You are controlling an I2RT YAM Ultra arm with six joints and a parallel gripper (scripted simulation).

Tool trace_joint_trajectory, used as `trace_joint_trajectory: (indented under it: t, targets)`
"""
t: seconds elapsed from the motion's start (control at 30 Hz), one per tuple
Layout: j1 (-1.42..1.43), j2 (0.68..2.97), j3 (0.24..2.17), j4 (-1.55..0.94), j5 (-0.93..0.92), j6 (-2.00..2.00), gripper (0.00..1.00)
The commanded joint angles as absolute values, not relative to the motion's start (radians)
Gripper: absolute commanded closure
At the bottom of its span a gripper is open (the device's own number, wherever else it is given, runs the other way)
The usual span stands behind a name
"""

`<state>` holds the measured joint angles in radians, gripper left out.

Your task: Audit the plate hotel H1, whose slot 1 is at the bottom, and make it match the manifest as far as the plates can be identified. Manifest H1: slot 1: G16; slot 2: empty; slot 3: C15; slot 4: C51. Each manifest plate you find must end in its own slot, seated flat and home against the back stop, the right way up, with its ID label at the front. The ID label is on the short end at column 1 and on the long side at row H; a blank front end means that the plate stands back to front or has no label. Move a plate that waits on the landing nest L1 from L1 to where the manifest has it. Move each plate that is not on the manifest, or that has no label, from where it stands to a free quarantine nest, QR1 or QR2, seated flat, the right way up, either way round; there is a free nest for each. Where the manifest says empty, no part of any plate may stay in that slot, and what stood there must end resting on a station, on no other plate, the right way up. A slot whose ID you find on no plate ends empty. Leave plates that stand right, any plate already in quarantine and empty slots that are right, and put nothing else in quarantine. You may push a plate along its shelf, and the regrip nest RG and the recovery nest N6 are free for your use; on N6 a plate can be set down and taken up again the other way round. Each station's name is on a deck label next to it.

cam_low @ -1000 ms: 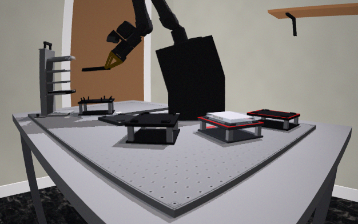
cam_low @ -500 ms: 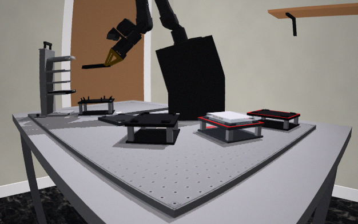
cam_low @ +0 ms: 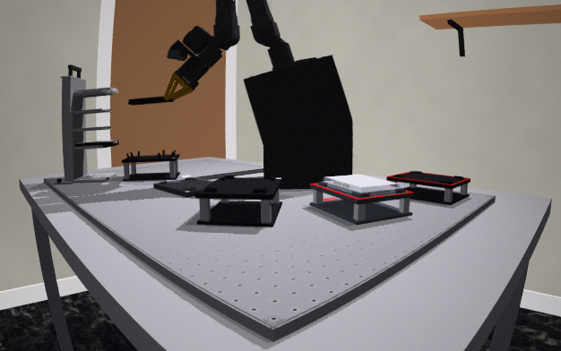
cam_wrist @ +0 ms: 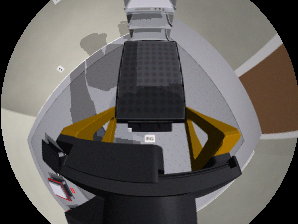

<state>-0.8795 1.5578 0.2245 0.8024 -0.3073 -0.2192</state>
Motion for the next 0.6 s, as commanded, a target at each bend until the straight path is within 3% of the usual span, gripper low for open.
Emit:
trace_joint_trajectory:
  t: [0.0, 0.57]
  targets:
    - [-0.880, 1.553, 0.227, 0.807, -0.314, -0.220, 0.14]
    - [-0.880, 1.559, 0.226, 0.813, -0.314, -0.220, 0.14]
